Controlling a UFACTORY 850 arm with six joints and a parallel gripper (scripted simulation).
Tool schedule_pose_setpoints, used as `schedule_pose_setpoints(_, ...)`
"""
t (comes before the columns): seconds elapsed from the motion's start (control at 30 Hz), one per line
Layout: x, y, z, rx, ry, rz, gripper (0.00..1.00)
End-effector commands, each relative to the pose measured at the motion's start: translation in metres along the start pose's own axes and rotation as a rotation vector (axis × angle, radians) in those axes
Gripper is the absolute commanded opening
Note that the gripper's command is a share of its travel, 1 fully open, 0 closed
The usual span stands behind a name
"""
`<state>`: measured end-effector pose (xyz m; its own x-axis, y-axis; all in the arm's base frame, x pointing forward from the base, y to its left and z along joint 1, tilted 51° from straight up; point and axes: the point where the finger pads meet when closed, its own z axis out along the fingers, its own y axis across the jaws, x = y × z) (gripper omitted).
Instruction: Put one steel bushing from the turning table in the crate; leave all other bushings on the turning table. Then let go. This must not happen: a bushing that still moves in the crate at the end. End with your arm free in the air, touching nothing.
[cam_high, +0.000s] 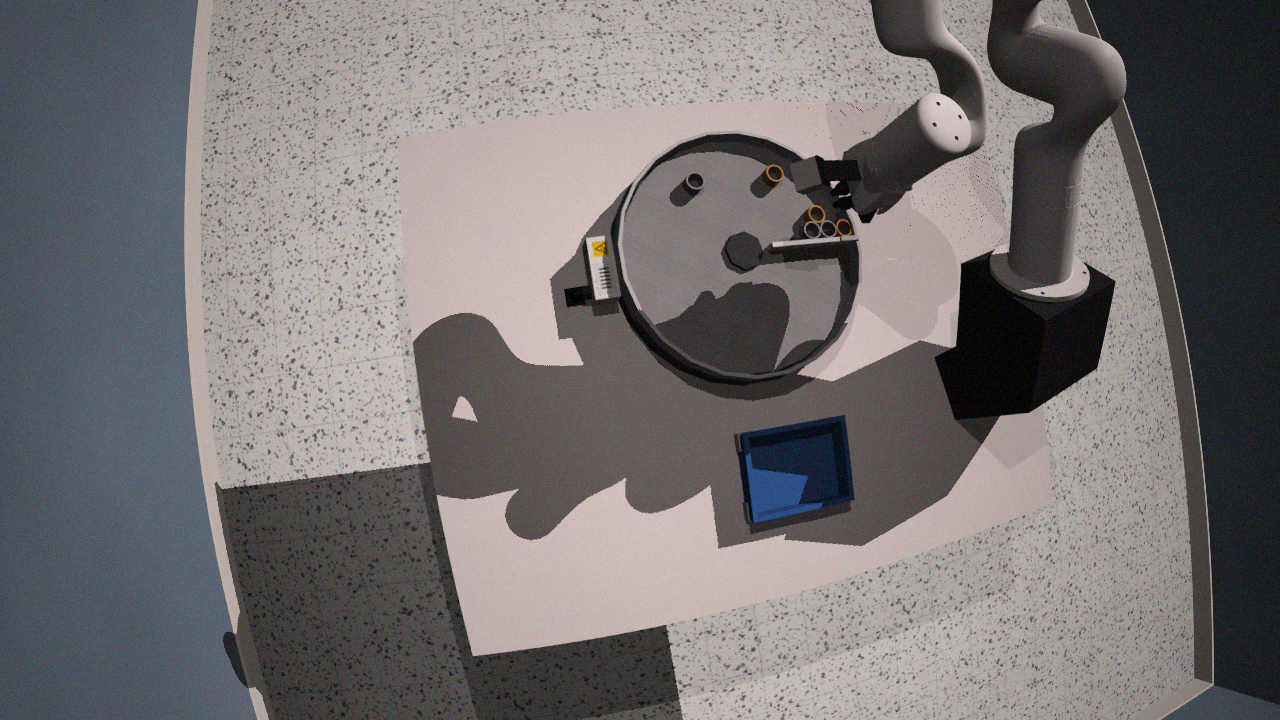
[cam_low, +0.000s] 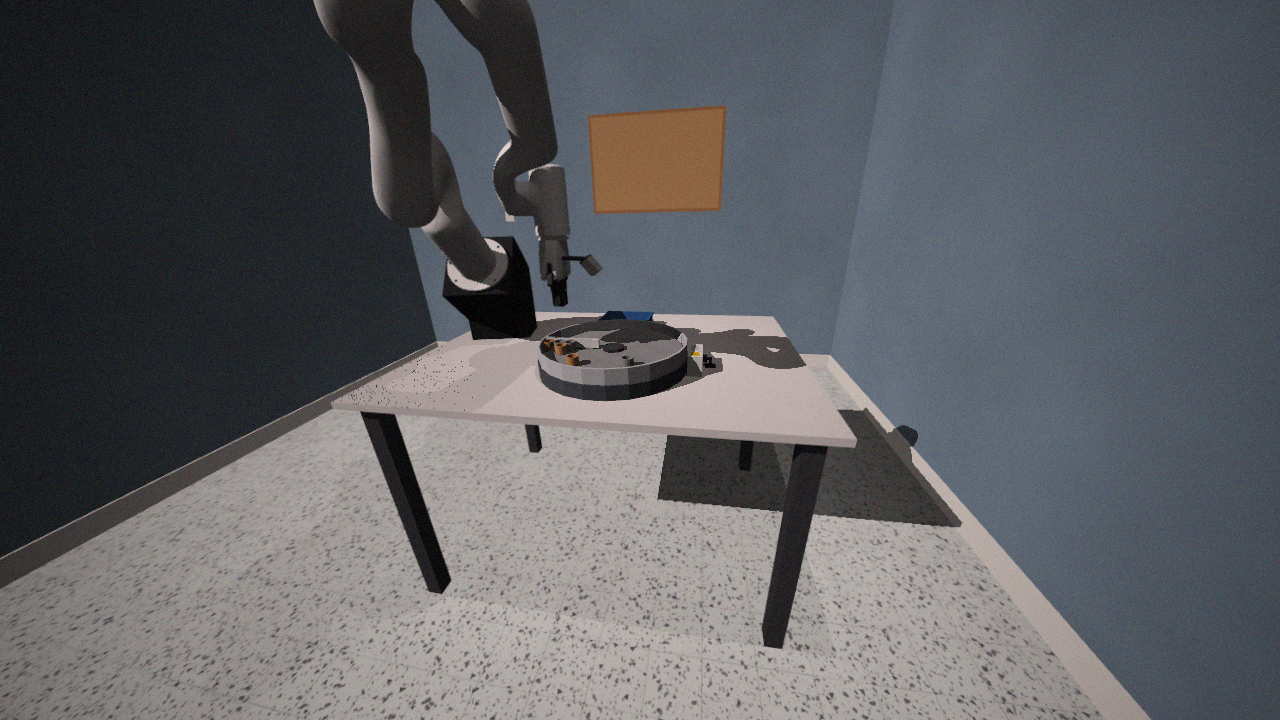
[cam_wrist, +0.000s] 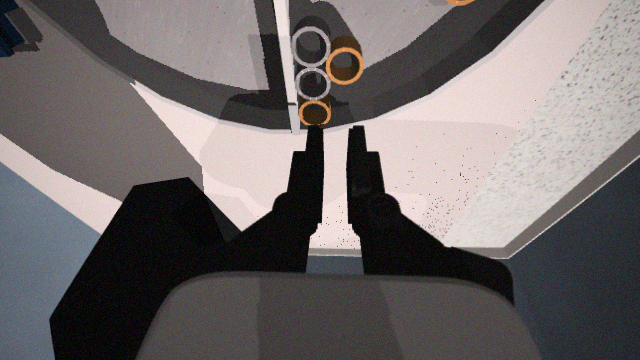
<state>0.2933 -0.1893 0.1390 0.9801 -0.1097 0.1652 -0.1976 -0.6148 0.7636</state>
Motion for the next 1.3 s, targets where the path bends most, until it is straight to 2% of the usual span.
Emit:
schedule_pose_setpoints(0.0,0.0003,-0.0001,-0.0002,0.0,0.001,0.0,0.13)
schedule_pose_setpoints(1.27,0.0003,-0.0001,-0.0002,0.0,0.001,0.0,0.13)
